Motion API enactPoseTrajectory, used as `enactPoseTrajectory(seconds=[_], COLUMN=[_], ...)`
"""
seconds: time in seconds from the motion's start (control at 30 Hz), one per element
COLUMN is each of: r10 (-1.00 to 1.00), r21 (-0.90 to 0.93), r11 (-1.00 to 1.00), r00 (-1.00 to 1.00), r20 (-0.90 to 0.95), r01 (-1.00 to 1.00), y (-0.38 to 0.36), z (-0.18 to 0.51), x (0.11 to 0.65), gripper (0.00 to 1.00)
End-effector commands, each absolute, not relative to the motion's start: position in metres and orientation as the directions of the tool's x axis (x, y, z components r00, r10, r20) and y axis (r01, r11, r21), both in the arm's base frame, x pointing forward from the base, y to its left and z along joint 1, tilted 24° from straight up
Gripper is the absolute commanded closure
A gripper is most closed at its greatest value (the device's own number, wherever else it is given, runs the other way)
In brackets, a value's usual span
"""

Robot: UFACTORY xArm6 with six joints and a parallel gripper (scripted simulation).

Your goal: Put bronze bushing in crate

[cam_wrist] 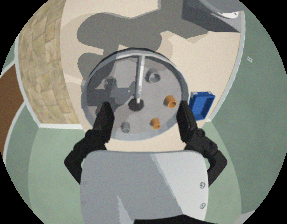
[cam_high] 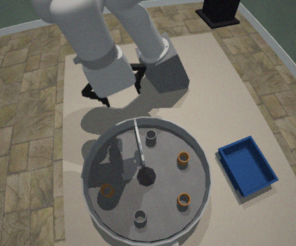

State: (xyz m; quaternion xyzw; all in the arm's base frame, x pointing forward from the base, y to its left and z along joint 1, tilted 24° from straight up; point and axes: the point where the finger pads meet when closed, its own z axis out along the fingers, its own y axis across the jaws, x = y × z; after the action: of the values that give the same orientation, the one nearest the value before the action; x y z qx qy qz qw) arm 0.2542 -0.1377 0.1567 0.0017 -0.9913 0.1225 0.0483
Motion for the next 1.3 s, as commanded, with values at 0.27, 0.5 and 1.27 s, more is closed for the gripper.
enactPoseTrajectory(seconds=[0.27, 0.5, 1.27], r10=[-0.352, -0.518, -0.547], r21=[-0.307, -0.301, -0.298], r11=[0.861, 0.755, 0.731], r00=[-0.911, -0.811, -0.789], r20=[0.215, 0.271, 0.28], r01=[-0.405, -0.583, -0.613], y=[-0.124, -0.108, -0.104], z=[0.114, 0.092, 0.088], x=[0.289, 0.302, 0.304], gripper=[0.0, 0.0, 0.88])
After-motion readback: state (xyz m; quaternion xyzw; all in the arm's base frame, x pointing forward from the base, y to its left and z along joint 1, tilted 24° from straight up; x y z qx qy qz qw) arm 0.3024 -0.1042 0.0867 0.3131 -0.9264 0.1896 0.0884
